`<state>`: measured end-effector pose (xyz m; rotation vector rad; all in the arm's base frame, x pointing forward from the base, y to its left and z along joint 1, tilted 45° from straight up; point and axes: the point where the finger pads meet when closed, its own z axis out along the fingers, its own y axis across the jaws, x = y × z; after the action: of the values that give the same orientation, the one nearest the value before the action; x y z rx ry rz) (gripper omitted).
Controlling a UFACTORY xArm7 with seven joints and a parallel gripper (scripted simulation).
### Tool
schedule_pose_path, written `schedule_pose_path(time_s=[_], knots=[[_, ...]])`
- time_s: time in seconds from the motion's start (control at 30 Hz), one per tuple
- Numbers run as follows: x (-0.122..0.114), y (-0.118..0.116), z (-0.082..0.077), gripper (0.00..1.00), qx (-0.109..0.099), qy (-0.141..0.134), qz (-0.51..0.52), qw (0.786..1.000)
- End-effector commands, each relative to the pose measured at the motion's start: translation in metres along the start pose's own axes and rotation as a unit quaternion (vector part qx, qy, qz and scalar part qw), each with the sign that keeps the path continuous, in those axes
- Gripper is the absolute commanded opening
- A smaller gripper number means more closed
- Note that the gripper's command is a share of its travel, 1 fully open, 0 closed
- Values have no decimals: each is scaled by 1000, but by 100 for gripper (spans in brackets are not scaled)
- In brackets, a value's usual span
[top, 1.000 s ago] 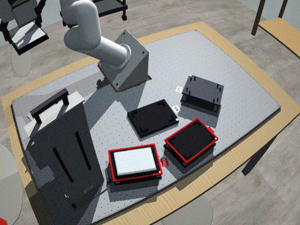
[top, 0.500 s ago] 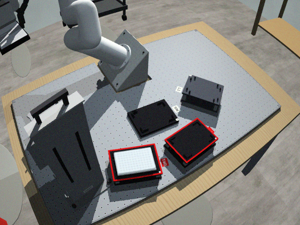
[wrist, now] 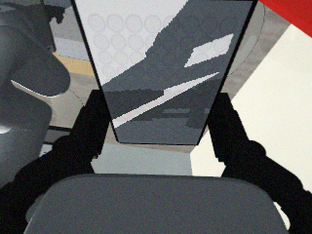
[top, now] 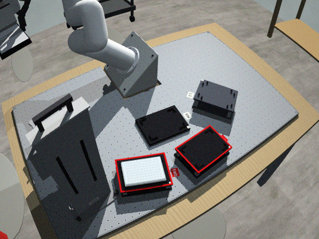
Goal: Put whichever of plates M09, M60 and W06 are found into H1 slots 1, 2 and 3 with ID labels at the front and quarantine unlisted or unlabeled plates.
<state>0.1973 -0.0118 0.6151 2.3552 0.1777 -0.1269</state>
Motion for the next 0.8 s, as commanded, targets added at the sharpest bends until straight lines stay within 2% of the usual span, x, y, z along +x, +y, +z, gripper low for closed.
schedule_pose_path(time_s=[0.0, 0.77], knots=[[0, 0, 6, 0, -1, 1, 0, 1000], [0, 0, 38, 0, -2, 1, 0, 1000]])
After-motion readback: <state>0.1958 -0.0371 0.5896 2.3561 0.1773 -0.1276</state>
